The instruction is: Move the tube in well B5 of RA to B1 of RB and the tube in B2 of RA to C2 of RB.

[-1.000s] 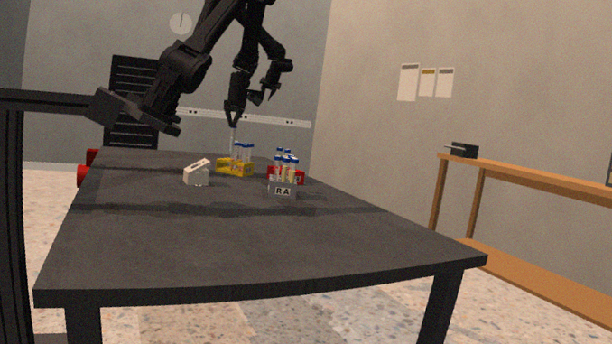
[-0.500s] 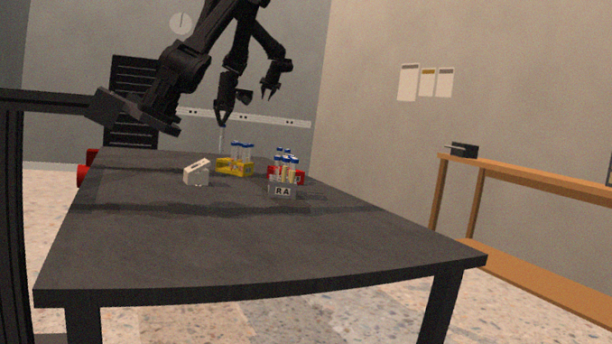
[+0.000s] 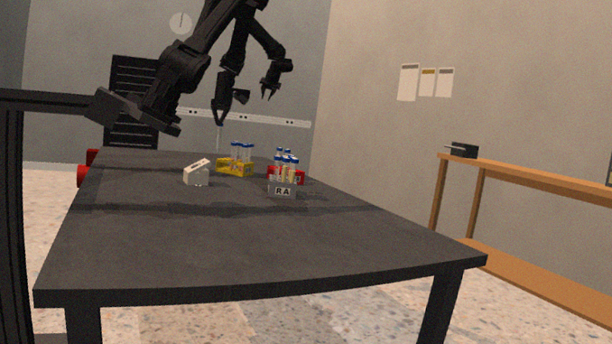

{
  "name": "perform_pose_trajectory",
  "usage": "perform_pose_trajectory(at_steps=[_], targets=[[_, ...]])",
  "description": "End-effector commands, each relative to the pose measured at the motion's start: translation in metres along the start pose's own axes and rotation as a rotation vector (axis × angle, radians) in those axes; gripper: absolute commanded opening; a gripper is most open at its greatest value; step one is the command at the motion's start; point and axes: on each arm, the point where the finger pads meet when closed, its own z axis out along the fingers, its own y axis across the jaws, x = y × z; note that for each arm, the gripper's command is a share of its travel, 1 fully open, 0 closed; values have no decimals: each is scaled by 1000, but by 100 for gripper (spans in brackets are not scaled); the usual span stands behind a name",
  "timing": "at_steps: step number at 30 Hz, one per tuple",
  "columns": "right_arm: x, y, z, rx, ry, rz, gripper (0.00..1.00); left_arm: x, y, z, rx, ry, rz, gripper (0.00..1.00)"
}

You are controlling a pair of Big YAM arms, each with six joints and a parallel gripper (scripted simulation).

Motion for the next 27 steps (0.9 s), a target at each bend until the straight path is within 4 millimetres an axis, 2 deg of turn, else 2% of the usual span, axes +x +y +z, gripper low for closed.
perform_pose_trajectory(at_steps=[1,10,12,13,17,27], targets=[[-17,22,-12,-27,-13,7,0,-15,-5,-13,21,-31,-13,30],[-33,29,-9,-24,-12,13,0,-15,-5,-13,21,-31,-13,30],[-33,29,-9,-24,-12,13,0,-15,-5,-13,21,-31,-13,30],[-23,37,-14,-32,-13,-7,0,-15,-5,-13,21,-31,-13,30],[-37,36,-10,-25,-12,10,0,-15,-5,-13,21,-31,-13,30],[-50,47,-11,-25,-11,12,0,-15,-5,-13,21,-31,-13,30]])
